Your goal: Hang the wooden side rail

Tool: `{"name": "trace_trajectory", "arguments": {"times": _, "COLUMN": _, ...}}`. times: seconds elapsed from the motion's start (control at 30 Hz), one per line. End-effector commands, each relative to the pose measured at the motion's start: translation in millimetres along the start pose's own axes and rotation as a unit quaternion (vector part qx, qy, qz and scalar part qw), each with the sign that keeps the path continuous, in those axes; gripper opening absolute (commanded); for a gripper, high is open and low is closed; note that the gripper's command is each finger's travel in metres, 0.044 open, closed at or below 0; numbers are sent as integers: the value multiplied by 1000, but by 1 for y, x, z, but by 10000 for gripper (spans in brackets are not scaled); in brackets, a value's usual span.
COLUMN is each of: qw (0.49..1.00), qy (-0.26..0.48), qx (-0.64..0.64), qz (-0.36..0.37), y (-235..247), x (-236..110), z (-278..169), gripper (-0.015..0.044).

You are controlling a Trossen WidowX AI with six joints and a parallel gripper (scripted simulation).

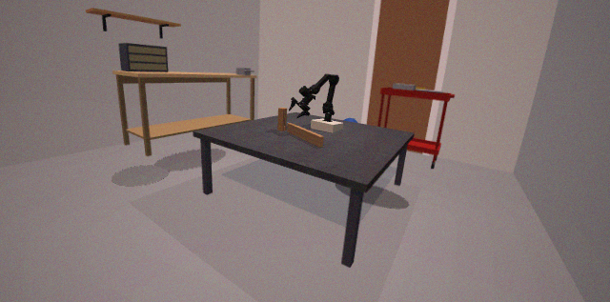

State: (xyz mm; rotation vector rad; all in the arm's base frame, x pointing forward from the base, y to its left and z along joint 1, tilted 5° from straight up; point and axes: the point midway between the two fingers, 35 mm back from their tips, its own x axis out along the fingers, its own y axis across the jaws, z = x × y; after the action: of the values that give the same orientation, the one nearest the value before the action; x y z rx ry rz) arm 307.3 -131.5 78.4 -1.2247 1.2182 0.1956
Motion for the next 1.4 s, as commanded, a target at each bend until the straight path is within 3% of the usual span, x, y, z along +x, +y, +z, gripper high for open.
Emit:
{"name": "trace_trajectory", "arguments": {"times": 0.0, "qw": 925, "qy": 23, "qx": 374, "qz": -57, "y": 5, "x": 2, "z": 15, "gripper": 440}}
{"name": "trace_trajectory", "arguments": {"times": 0.37, "qw": 778, "qy": 7, "qx": 619, "qz": -112, "y": 2, "x": -2, "z": 19, "gripper": 440}}
{"name": "trace_trajectory", "arguments": {"times": 0.8, "qw": 520, "qy": -49, "qx": 838, "qz": -157, "y": -1, "x": -8, "z": 22, "gripper": 440}}
{"name": "trace_trajectory", "arguments": {"times": 1.37, "qw": 508, "qy": -52, "qx": 845, "qz": -158, "y": -1, "x": -8, "z": 23, "gripper": 440}}
